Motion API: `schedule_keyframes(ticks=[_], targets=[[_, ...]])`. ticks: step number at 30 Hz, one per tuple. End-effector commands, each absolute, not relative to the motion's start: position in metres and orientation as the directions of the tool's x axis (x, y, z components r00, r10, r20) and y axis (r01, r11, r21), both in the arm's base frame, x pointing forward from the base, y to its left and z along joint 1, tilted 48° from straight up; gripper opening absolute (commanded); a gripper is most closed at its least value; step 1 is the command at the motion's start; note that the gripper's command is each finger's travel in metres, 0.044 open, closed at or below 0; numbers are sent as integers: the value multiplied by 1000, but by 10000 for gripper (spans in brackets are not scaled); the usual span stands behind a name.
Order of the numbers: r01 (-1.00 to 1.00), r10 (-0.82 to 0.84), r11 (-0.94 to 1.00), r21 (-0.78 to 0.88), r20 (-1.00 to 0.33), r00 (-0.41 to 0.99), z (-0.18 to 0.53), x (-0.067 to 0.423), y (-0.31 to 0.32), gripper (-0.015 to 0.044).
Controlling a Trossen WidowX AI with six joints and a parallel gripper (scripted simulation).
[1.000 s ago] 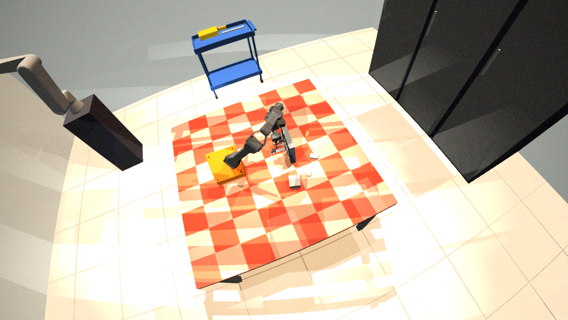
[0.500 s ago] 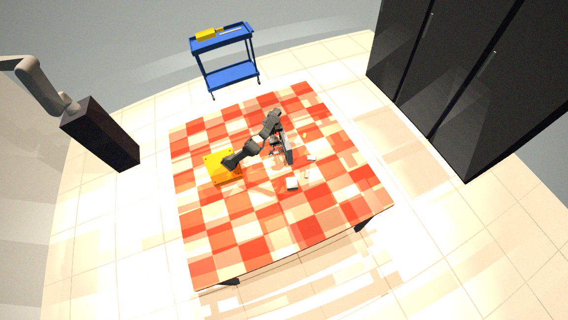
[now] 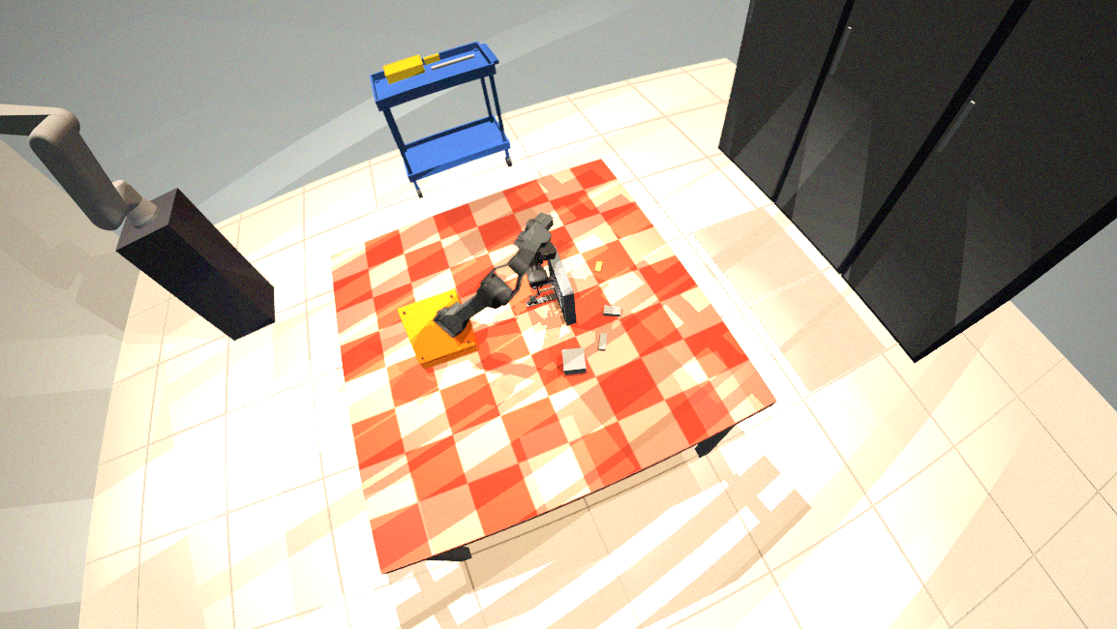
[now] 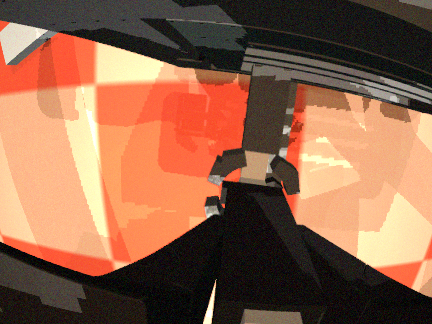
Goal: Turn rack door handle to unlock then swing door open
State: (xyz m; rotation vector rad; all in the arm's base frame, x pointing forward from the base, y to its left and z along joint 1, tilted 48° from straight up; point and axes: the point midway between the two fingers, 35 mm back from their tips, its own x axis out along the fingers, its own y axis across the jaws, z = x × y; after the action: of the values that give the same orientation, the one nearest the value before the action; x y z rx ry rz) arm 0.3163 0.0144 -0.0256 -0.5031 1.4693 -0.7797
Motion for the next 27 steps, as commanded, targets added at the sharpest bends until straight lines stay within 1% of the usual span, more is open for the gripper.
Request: schedule_keyframes(ticks=[1,4,9,13,18,27], targets=[[153,-728,667,-729,-682,-71,-26,315,13,39],[153,-728,667,-729,-682,-71,-26,315,13,19],[121,-728,672,-731,-682,-71,-26,315,13,18],[-67,-728,685,-725,-682,-71,-26,315,13,18],[-308,-728,666,-679,-682,-71,-26,315,13,18],[-685,-728,532,-497,-682,-71,-26,315,13,18]])
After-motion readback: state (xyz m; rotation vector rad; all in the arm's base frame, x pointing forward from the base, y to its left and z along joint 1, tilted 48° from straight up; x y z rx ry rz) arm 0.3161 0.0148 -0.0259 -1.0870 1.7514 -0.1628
